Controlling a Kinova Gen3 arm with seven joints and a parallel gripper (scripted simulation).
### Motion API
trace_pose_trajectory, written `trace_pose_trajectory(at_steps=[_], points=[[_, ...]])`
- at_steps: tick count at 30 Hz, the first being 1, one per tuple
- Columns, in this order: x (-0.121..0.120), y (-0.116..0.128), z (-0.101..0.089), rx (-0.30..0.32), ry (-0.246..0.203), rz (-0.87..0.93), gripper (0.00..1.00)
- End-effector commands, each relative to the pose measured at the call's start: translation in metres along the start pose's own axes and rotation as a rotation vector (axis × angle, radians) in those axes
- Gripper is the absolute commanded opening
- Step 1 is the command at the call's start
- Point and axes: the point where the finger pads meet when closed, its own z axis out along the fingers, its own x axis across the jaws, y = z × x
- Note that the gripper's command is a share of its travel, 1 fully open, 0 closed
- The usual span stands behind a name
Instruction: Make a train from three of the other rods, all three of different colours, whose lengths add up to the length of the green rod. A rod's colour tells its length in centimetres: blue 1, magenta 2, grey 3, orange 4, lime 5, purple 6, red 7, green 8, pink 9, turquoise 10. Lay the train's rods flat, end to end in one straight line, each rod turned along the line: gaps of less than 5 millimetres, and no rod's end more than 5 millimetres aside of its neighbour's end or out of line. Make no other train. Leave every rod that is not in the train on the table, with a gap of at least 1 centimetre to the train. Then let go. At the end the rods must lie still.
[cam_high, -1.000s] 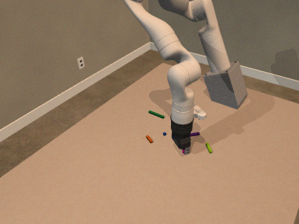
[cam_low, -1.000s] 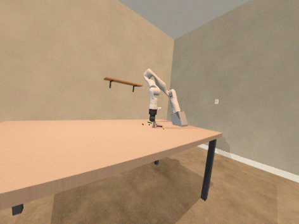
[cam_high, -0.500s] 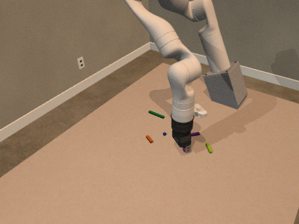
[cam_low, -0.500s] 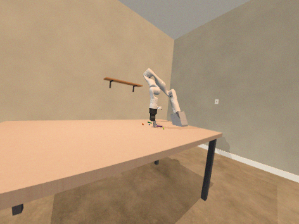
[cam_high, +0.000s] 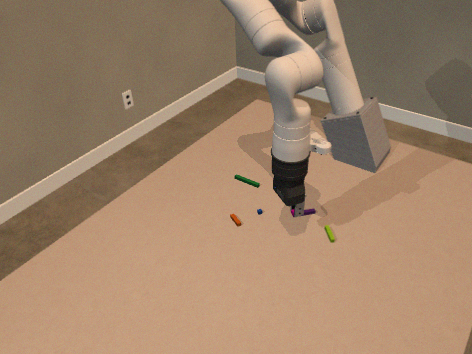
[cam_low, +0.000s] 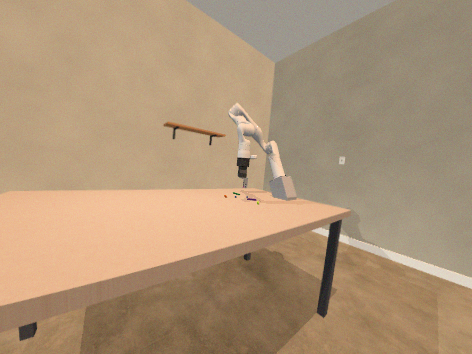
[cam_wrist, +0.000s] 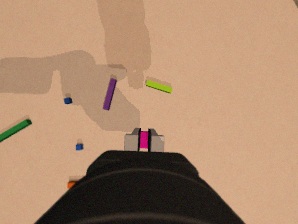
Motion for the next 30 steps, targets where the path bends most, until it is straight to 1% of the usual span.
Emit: trace_pose_trajectory(at_steps=[1, 19, 25, 30], points=[[0.002, 0.0047, -0.0116, -0.011, 0.01, 0.004, 0.24], [0.0013, 0.0049, -0.0133, -0.011, 0.01, 0.017, 0.24], [-0.0019, 0.0062, -0.0132, -0.012, 0.011, 0.073, 0.24], [-0.0073, 0.0082, -0.013, -0.013, 0.011, 0.164, 0.24]])
